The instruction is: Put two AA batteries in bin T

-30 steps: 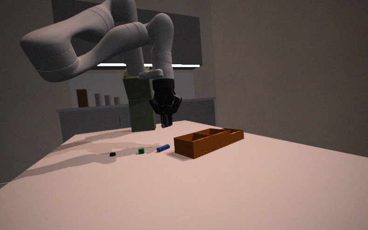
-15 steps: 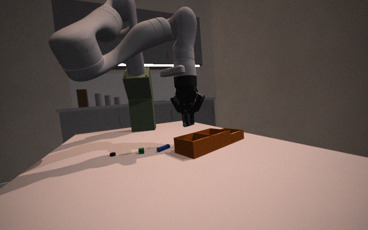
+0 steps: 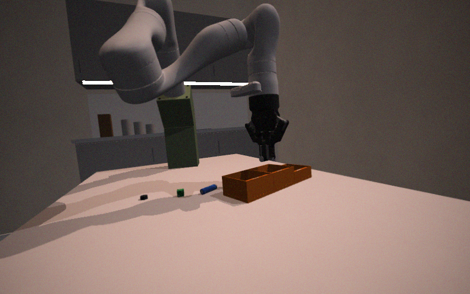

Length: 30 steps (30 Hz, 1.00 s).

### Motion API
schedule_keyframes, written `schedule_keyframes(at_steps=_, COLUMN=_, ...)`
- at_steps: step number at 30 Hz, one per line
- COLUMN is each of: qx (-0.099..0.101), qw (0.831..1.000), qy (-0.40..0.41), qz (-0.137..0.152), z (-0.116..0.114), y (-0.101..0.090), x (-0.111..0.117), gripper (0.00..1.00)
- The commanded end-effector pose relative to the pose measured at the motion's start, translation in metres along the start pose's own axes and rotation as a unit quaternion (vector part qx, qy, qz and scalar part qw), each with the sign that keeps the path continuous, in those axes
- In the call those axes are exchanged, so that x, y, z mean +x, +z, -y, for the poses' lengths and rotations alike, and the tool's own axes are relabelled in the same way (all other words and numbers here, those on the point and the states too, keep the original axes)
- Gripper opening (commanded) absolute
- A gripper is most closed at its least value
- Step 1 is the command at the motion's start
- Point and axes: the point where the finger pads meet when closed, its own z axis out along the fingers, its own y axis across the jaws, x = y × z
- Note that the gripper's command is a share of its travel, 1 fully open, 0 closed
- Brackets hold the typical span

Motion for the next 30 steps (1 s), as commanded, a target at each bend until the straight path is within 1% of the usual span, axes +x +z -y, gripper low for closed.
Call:
schedule_keyframes(at_steps=1, qx=0.002, qw=1.000, qy=-0.004, qz=0.001, z=0.0028, y=-0.0019, x=-0.0063, gripper=0.09)
schedule_keyframes(at_steps=30, qx=0.002, qw=1.000, qy=-0.004, qz=0.001, z=-0.0002, y=-0.0018, x=-0.0018, gripper=0.09)
